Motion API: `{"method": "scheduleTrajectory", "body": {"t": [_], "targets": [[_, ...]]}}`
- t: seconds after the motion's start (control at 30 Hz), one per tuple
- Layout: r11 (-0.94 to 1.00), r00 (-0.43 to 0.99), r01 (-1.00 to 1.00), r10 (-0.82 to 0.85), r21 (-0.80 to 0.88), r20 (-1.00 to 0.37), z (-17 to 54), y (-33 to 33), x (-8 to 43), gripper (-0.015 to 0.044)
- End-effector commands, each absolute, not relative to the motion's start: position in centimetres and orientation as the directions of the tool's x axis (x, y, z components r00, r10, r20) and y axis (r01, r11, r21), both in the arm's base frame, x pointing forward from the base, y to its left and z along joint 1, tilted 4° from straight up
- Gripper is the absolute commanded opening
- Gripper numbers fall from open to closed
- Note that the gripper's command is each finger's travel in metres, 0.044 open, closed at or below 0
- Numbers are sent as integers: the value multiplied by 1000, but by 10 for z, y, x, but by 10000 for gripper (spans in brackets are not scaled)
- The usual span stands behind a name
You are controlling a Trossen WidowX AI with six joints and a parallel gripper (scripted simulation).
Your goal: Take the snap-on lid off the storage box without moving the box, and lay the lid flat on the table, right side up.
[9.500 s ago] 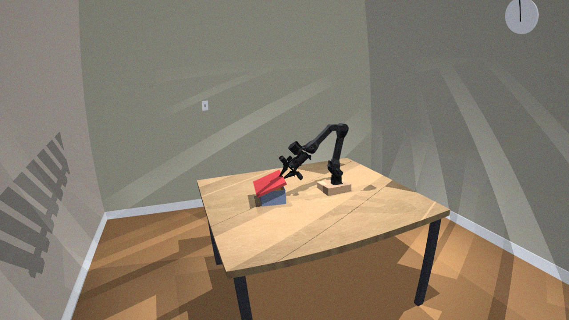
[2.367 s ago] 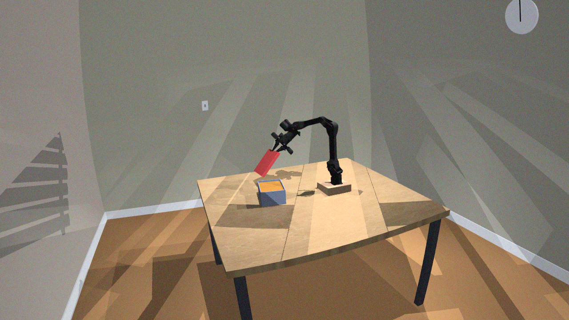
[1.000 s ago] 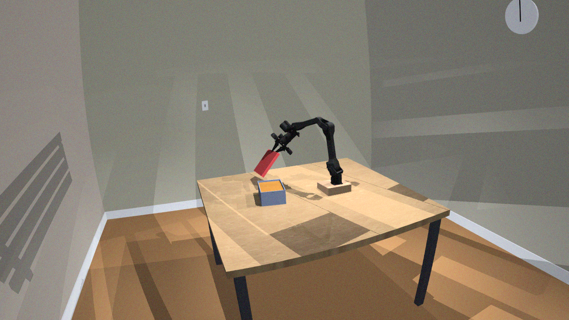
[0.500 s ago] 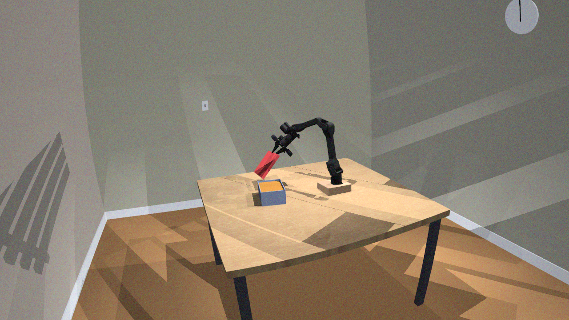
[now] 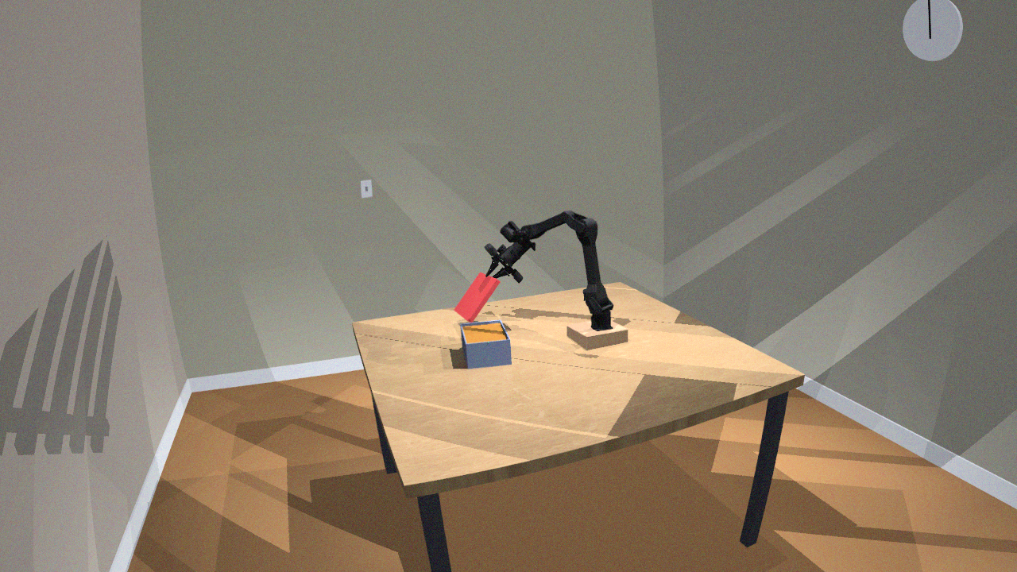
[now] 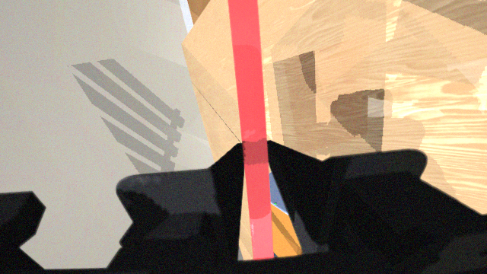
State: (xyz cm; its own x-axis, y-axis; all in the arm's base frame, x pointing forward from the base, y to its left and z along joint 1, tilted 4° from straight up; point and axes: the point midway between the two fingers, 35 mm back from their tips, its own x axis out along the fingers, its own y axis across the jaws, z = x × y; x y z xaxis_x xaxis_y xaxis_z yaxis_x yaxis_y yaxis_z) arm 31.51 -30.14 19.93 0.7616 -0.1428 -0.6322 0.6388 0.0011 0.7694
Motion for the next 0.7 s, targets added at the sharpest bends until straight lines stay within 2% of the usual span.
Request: {"method": "scheduleTrajectory", "body": {"t": [0.0, 0.67], "targets": [[5, 766, 635, -136, 773, -628, 196, -300, 316, 0], [5, 766, 635, -136, 773, -628, 180, -302, 316, 0]]}}
